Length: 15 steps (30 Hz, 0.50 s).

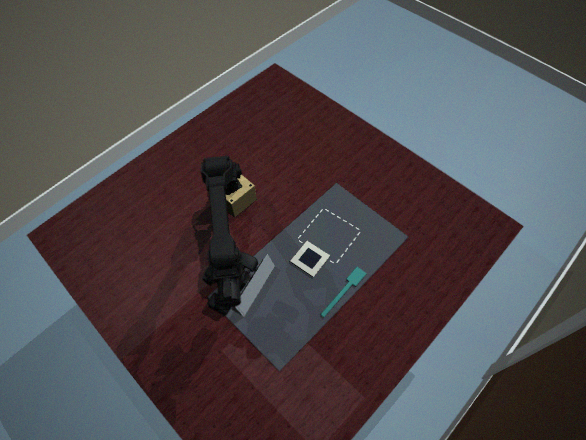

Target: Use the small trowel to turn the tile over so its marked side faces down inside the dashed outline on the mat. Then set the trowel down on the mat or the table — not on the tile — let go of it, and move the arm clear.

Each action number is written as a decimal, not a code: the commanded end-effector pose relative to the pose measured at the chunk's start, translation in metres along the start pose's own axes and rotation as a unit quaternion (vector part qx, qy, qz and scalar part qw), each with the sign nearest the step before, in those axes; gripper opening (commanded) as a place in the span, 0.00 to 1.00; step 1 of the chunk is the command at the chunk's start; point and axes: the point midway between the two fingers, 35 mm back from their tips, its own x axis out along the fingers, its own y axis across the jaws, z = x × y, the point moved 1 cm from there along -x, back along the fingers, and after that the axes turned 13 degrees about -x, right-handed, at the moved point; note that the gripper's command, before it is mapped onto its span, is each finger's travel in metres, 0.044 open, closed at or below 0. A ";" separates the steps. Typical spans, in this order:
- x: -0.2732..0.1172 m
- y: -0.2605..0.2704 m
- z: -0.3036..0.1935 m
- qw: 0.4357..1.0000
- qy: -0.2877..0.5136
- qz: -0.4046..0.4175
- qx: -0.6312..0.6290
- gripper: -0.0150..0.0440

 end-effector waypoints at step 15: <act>0.023 0.001 0.003 1.000 -0.003 -0.005 0.005 0.42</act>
